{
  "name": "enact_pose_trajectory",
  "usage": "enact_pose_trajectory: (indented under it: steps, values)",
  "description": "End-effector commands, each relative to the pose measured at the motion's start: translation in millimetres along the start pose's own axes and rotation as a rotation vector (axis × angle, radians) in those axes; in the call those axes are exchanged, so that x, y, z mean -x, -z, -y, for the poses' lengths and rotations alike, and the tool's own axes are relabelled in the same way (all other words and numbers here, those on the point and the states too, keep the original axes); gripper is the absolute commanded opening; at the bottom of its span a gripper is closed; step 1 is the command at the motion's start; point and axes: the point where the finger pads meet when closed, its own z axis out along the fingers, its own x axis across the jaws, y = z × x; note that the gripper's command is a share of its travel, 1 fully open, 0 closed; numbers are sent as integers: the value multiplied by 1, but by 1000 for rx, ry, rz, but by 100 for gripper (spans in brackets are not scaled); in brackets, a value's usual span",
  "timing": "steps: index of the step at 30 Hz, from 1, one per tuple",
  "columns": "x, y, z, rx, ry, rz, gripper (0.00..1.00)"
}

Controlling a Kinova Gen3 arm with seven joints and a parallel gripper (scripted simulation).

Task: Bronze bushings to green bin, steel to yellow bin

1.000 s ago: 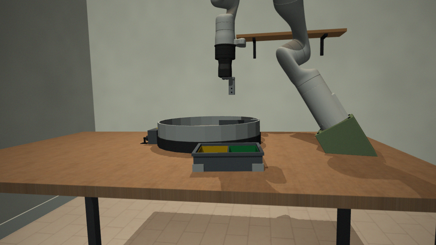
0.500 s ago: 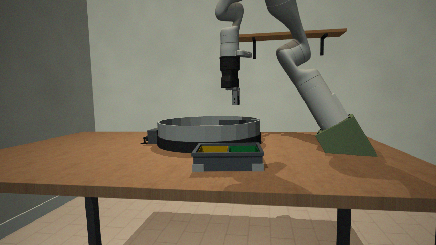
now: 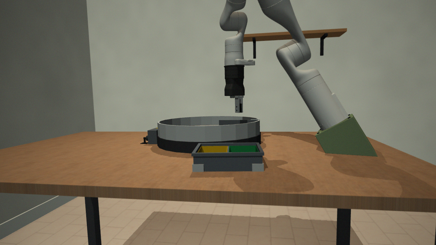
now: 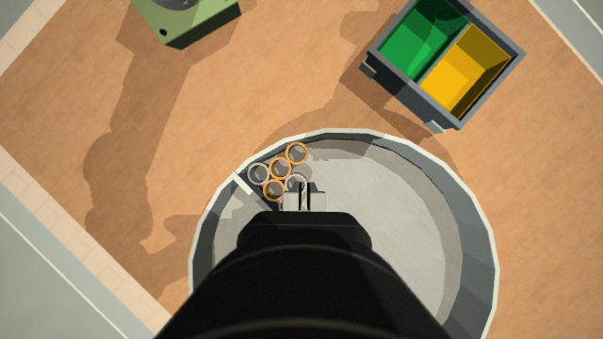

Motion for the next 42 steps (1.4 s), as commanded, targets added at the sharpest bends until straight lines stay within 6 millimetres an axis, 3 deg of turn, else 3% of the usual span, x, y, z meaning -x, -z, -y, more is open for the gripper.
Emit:
enact_pose_trajectory:
  steps: [1,3,4,42]
  values:
    - [1,0,0,-4,-8,-2,27]
    - [1,0,0,-4,-8,-2,27]
    - [1,0,0,-2,-5,-1,42]
    - [1,0,0,-2,-5,-1,42]
